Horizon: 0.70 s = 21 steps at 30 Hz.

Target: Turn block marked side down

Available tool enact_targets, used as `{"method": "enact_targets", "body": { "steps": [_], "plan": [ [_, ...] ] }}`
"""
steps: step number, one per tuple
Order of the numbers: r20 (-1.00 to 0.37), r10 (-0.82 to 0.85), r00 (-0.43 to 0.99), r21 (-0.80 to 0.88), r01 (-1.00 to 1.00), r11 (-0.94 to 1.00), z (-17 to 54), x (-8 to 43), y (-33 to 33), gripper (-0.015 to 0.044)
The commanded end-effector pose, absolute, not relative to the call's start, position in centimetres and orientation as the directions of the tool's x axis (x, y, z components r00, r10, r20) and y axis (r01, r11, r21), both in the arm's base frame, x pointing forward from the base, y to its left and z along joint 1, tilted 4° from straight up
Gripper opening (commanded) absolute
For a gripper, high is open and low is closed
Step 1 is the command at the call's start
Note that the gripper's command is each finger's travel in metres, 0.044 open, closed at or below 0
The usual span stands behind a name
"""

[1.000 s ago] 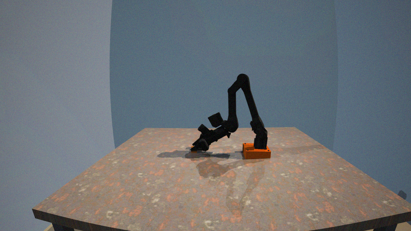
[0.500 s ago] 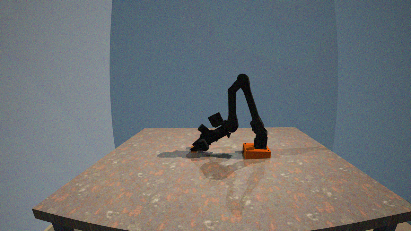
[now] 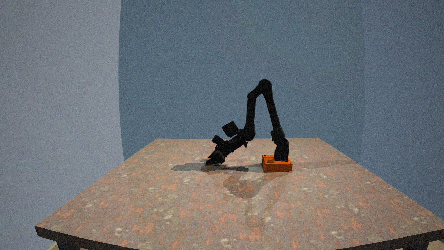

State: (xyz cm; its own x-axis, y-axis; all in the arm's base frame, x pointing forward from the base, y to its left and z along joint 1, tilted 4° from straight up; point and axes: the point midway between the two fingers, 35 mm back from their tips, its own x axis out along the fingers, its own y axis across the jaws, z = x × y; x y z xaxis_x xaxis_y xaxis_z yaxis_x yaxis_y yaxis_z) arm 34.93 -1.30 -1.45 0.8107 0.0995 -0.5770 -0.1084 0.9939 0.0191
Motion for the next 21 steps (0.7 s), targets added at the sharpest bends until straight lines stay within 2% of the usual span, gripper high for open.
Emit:
{"method": "enact_targets", "body": {
  "steps": [1,7,12,21],
  "plan": [
    [-0.667,0.084,0.740,0.011,-0.103,0.995,0.0,36.0,-1.6,0.0440],
    [-0.812,0.069,0.579,0.009,-0.106,0.994,3.7,34.6,-1.6,0.0440],
    [-0.862,0.062,0.504,0.008,-0.110,0.994,5.9,33.0,-1.5,0.0440],
    [-0.863,0.062,0.502,0.008,-0.110,0.994,5.9,33.0,-1.5,0.0440]
  ]
}}
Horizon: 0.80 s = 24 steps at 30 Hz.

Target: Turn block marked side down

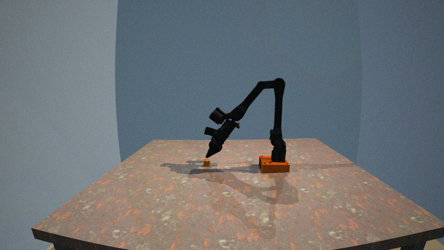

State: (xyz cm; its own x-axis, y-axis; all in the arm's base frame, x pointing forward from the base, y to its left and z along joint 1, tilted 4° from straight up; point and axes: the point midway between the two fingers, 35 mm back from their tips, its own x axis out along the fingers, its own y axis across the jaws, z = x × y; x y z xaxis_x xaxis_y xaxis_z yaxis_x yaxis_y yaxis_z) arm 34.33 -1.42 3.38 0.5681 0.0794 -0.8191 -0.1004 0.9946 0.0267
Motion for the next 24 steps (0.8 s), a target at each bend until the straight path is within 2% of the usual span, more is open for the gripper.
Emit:
{"method": "enact_targets", "body": {
  "steps": [1,8,16,24],
  "plan": [
    [-0.863,0.062,0.502,0.008,-0.110,0.994,5.9,33.0,-1.5,0.0440],
    [-0.874,0.061,0.482,0.009,-0.109,0.994,6.0,33.3,-1.5,0.0440],
    [-0.972,0.040,0.233,0.016,-0.103,0.995,7.0,35.7,-1.4,0.0440],
    [-1.000,0.009,-0.003,0.010,-0.108,0.994,8.0,36.9,-1.2,0.0440]
  ]
}}
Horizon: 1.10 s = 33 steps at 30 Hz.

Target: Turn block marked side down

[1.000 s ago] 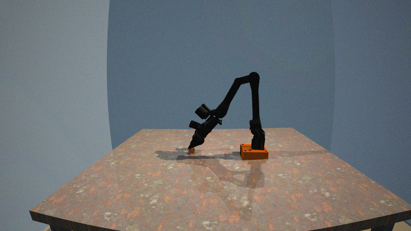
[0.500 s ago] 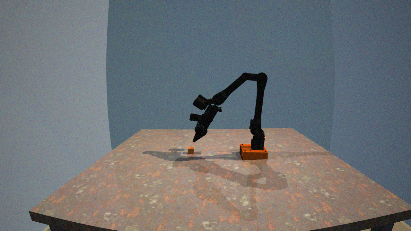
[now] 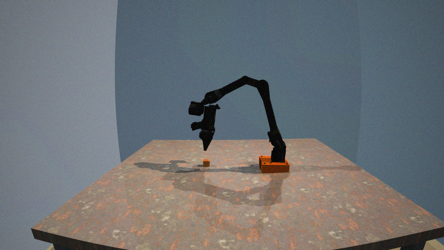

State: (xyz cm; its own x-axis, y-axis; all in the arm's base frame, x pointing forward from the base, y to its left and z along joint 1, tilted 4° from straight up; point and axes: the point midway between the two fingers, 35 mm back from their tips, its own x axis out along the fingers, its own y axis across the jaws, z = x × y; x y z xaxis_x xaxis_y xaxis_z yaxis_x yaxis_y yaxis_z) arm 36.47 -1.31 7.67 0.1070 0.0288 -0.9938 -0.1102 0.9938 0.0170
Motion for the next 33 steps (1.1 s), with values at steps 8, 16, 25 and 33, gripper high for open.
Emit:
{"method": "enact_targets", "body": {
  "steps": [8,16,25,33],
  "plan": [
    [-1.000,0.006,-0.022,0.009,-0.109,0.994,7.8,36.9,-1.2,0.0440],
    [-1.000,0.006,-0.022,0.009,-0.109,0.994,4.6,36.8,-1.2,0.0440],
    [-1.000,0.007,-0.022,0.009,-0.109,0.994,2.9,36.9,-1.1,0.0440],
    [-1.000,0.007,-0.022,0.009,-0.109,0.994,1.7,36.9,-1.1,0.0440]
  ]
}}
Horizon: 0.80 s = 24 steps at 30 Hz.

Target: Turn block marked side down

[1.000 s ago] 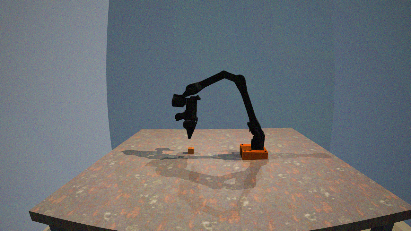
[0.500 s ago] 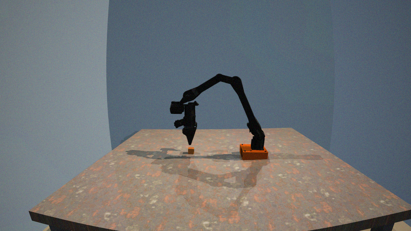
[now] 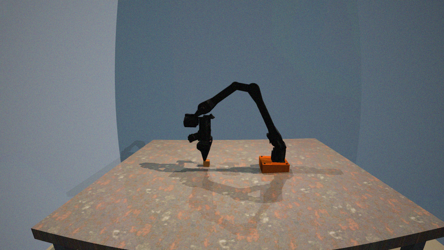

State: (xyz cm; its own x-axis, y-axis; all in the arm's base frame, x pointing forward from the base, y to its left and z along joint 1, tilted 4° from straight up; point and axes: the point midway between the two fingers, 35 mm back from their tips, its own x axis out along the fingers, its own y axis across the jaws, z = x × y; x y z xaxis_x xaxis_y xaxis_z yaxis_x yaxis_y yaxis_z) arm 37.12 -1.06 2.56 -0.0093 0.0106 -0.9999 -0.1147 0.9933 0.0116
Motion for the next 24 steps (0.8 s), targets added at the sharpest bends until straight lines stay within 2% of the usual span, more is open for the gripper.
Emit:
{"method": "enact_targets", "body": {
  "steps": [1,13,24],
  "plan": [
    [-1.000,0.007,-0.022,0.009,-0.109,0.994,1.5,36.9,-1.1,0.0440],
    [-1.000,0.007,-0.022,0.009,-0.109,0.994,-0.2,36.8,-1.1,0.0440],
    [-1.000,0.007,-0.022,0.009,-0.109,0.994,-0.2,36.8,-1.1,0.0151]
  ]
}}
